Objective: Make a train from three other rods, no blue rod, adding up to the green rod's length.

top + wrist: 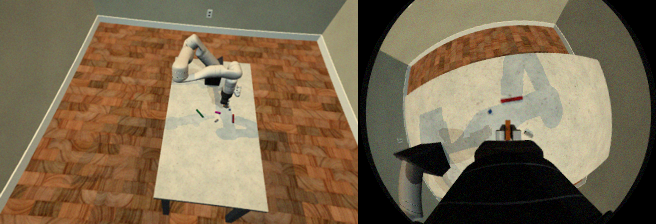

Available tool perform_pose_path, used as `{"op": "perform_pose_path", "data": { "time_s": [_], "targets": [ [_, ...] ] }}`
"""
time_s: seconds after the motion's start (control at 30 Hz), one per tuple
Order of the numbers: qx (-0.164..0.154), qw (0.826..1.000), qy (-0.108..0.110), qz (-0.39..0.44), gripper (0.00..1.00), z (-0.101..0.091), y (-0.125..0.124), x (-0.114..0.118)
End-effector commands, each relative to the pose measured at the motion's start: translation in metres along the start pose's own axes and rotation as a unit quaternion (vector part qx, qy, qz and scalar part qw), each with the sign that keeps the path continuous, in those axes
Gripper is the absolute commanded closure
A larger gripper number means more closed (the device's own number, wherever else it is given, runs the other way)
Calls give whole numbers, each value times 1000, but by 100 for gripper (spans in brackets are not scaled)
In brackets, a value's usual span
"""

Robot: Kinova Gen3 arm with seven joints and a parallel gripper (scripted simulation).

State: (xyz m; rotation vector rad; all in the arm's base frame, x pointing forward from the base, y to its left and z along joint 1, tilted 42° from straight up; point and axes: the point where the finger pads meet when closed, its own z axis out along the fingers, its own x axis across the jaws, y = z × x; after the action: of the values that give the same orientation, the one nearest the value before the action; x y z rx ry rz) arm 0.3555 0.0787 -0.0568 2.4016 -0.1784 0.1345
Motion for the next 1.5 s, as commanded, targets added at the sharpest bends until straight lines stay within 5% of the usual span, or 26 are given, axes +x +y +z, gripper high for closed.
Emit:
{"op": "perform_pose_path", "data": {
  "time_s": [0.0, 0.77, 1.47],
  "targets": [
    [0, 1000, 1, -1, 76, -1, -2, -1],
    [1, 1000, 1, -1, 76, 4, -2, -1],
    [1, 1000, 1, -1, 76, 75, -4, -1]
  ]
}}
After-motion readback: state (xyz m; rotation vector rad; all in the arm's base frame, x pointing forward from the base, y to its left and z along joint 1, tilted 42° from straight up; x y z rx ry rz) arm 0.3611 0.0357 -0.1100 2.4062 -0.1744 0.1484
